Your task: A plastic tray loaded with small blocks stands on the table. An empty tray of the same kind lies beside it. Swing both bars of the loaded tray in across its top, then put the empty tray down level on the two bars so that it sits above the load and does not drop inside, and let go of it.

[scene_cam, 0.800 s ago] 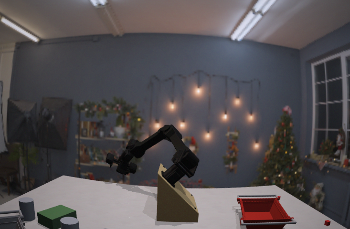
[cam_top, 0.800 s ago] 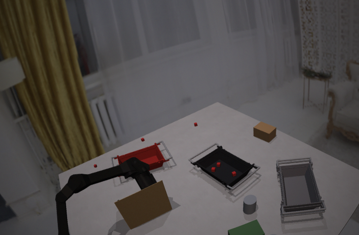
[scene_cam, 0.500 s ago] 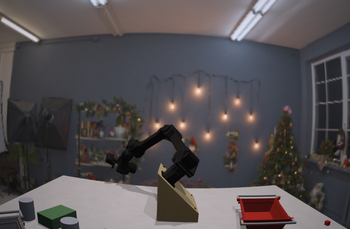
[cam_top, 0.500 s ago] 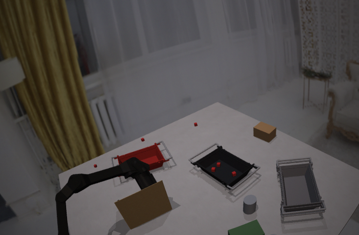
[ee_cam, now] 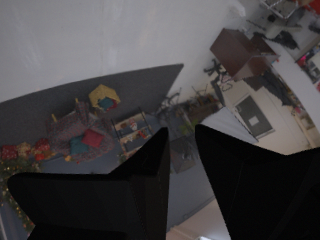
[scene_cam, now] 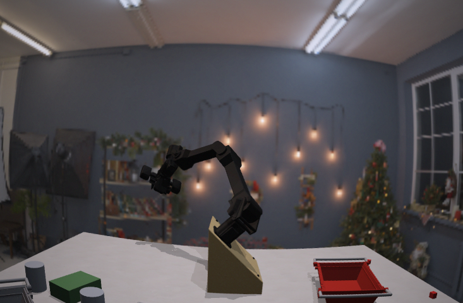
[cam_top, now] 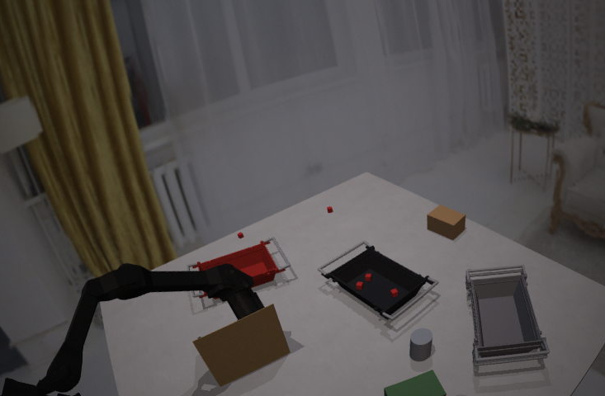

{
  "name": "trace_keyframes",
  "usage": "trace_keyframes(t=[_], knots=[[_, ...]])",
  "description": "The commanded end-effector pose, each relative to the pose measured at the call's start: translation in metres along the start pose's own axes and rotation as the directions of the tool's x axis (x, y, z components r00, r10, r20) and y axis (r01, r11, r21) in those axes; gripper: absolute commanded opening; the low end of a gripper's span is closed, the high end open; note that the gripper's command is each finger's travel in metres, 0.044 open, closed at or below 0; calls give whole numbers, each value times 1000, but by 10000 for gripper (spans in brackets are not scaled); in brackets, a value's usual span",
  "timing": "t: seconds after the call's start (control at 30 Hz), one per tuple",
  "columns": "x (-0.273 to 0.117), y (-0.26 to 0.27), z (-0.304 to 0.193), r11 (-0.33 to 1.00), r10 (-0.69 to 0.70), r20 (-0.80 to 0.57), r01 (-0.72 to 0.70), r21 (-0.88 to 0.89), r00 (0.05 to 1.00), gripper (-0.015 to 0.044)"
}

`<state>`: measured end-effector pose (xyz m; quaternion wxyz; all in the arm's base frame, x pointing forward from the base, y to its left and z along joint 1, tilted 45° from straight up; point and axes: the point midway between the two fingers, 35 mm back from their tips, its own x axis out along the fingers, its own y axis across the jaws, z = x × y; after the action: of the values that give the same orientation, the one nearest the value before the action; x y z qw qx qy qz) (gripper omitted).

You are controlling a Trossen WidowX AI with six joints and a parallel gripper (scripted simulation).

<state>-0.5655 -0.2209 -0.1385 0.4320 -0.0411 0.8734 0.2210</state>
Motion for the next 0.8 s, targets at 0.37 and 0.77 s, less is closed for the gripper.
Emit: trace_keyframes(t=[0.37, 0.77], knots=[[-58, -152, 53, 738, -229, 94, 236, -633, 969, 82], [-145, -275, 120, 88, -387, 226, 279, -956, 894, 82]])
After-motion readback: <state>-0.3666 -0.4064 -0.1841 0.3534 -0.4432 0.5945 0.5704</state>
